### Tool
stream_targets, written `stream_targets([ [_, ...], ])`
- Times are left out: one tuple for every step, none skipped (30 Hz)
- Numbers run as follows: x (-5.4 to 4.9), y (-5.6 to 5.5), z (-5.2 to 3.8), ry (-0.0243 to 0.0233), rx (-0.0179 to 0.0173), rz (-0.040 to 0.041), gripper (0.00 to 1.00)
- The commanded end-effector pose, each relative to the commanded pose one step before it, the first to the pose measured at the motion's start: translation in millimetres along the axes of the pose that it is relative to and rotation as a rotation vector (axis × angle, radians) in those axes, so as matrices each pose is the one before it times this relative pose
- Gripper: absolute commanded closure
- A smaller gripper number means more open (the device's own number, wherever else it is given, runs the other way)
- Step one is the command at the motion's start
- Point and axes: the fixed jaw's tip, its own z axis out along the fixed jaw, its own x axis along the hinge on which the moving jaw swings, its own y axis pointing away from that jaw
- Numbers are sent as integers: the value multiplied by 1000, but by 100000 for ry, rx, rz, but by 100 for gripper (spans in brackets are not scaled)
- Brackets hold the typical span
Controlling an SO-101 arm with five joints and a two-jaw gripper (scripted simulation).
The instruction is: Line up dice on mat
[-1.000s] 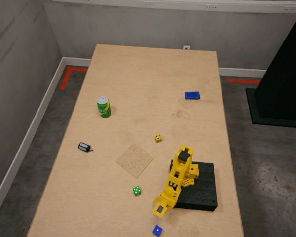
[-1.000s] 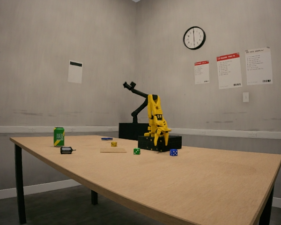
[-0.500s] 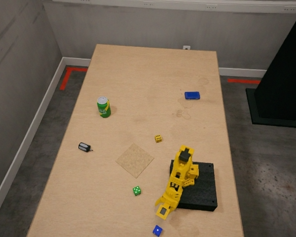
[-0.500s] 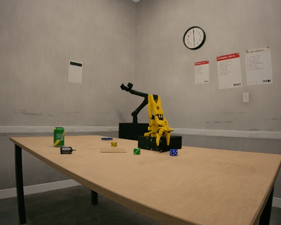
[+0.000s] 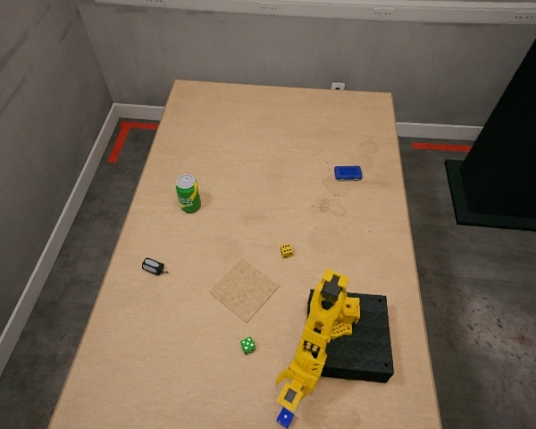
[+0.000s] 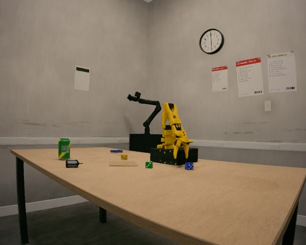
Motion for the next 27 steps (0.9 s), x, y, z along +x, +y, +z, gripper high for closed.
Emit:
stream_targets([
  [-8886, 1916, 6491, 1732, 24, -825, 65],
  [-2006, 202, 1176, 160, 31, -25, 65],
  [-1745, 174, 1043, 141, 28, -22, 65],
  [-1478, 146, 893, 123, 25, -19, 65],
  [-1209, 124, 739, 97, 19, -16, 65],
  [-928, 90, 573, 79, 16, -12, 65],
  [-676, 67, 420, 57, 9, -6, 65],
  [-443, 39, 272, 35, 9, -6, 65],
  [-240, 22, 153, 22, 3, -3, 65],
  [-98, 11, 62, 6, 3, 0, 65],
  [-12, 0, 6, 3, 0, 0, 65],
  [0, 0, 0, 0, 0, 0, 65],
  [0, 0, 0, 0, 0, 0, 65],
  [-3, 0, 5, -1, 0, -3, 65],
  [0, 0, 0, 0, 0, 0, 65],
  [0, 0, 0, 0, 0, 0, 65],
  [0, 0, 0, 0, 0, 0, 65],
  [0, 0, 0, 0, 0, 0, 65],
  [0, 0, 0, 0, 0, 0, 65],
  [0, 0, 0, 0, 0, 0, 65],
  [0, 0, 0, 0, 0, 0, 65],
  [0, 0, 0, 0, 0, 0, 65],
  [0, 0, 0, 0, 0, 0, 65],
  [0, 0, 0, 0, 0, 0, 65],
  [0, 0, 0, 0, 0, 0, 65],
  [0, 0, 0, 0, 0, 0, 65],
  [0, 0, 0, 0, 0, 0, 65],
])
